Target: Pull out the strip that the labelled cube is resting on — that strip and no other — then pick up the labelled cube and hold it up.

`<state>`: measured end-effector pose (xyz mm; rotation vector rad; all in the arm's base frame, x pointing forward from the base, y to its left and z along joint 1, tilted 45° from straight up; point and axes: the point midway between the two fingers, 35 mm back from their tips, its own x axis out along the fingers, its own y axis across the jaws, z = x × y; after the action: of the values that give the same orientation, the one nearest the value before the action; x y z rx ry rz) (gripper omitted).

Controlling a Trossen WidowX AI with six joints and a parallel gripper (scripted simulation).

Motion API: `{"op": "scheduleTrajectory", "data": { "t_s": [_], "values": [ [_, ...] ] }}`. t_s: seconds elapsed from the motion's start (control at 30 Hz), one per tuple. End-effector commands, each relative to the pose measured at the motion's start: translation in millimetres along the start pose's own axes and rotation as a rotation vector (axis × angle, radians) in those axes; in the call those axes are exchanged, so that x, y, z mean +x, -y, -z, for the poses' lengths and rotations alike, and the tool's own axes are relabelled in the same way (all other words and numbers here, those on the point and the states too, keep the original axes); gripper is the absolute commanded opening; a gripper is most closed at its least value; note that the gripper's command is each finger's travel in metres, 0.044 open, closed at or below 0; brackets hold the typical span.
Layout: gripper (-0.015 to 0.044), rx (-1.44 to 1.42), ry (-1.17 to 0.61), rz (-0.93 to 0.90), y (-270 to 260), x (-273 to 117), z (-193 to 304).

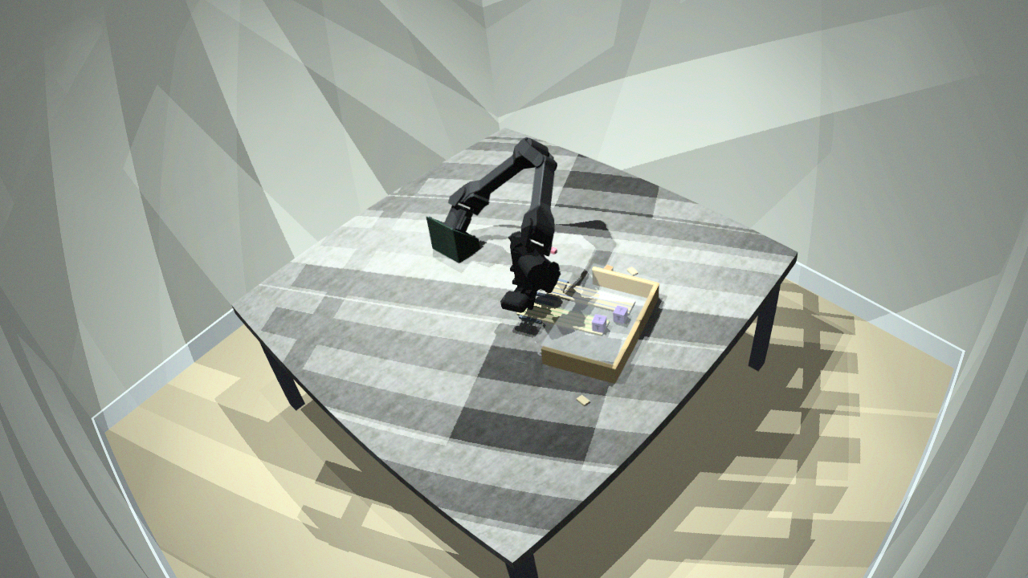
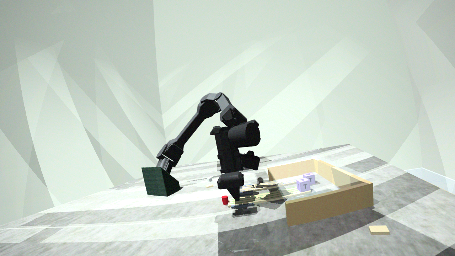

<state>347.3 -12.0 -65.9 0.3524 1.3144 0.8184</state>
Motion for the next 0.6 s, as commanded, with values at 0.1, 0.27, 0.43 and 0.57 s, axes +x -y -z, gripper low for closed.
{"op": "scheduleTrajectory", "data": {
  "t_s": [0.1, 0.27, 0.43, 0.57],
  "values": [
    [0.0000, 0.005, -0.018, -0.001, -1.0, 3.4, 16.6],
    [0.0000, 0.005, -0.019, -0.001, -1.2, 3.6, 24.5],
    [0.0000, 0.006, -0.019, -0.001, -1.3, 3.7, 32.3],
    [0.0000, 0.006, -0.019, -0.001, -1.5, 3.7, 38.4]
  ]
}}
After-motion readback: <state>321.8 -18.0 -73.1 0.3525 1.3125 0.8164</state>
